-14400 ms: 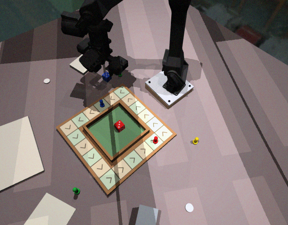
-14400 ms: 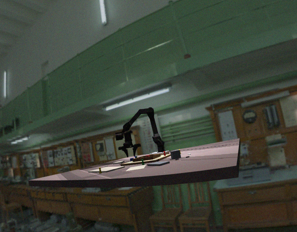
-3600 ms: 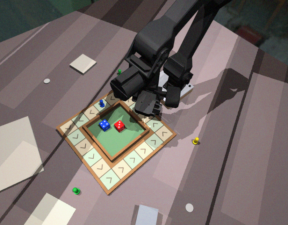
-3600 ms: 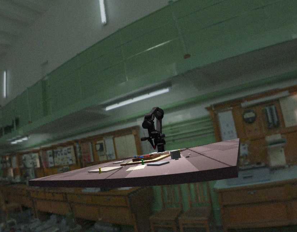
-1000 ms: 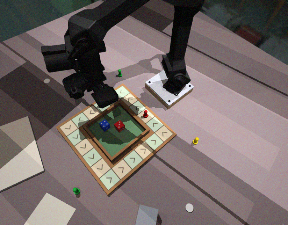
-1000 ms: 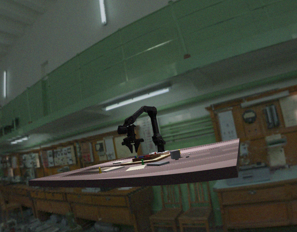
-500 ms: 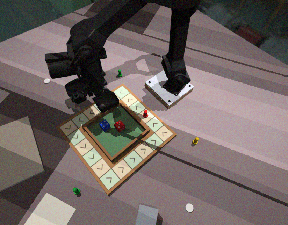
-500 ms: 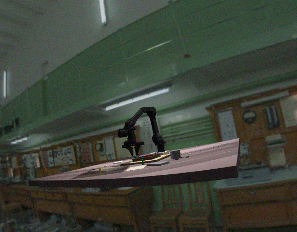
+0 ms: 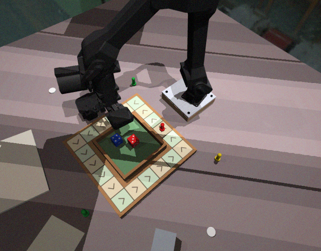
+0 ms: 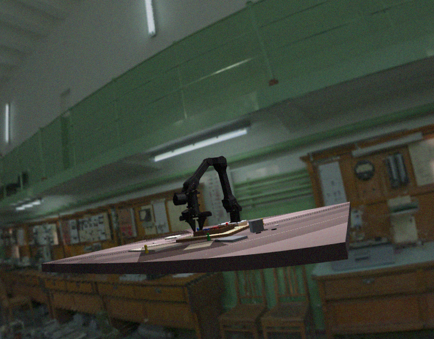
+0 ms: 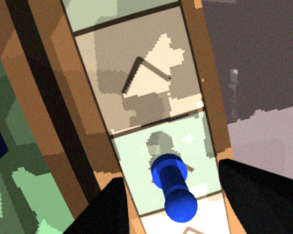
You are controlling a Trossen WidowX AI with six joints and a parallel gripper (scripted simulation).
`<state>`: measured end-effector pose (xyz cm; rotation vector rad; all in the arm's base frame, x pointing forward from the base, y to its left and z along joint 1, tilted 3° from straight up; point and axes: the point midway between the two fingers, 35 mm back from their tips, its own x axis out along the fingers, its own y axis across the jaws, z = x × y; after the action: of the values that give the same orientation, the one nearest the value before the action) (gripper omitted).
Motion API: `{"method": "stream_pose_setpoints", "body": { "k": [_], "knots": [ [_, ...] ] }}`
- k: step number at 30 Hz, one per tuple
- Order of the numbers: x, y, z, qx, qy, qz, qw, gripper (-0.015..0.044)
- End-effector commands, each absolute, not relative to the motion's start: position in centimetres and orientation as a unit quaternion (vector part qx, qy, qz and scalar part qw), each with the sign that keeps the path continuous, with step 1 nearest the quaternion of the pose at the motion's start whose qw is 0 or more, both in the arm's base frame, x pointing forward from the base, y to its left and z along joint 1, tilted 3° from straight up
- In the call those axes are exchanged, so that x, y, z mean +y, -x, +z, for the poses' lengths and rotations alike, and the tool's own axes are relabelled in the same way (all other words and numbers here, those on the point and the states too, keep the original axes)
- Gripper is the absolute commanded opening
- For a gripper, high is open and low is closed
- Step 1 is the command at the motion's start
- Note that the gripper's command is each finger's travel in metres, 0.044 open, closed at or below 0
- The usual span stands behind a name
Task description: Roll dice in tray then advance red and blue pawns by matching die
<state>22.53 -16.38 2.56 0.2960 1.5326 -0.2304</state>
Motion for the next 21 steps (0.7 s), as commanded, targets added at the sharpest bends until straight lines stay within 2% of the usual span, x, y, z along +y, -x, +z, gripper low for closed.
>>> {"method": "stream_pose_setpoints", "body": {
  "k": [1,5,15,21],
  "knots": [
    [-16.3,-22.4,2.2,0.690,-0.136,-0.105,0.703,0.0174],
    [-16.3,-22.4,2.2,0.690,-0.136,-0.105,0.703,0.0069],
    [-16.3,-22.4,2.2,0.690,-0.136,-0.105,0.703,0.0000],
    [-16.7,-22.6,4.6,0.690,-0.135,-0.106,0.703,0.0000]
  ]
}}
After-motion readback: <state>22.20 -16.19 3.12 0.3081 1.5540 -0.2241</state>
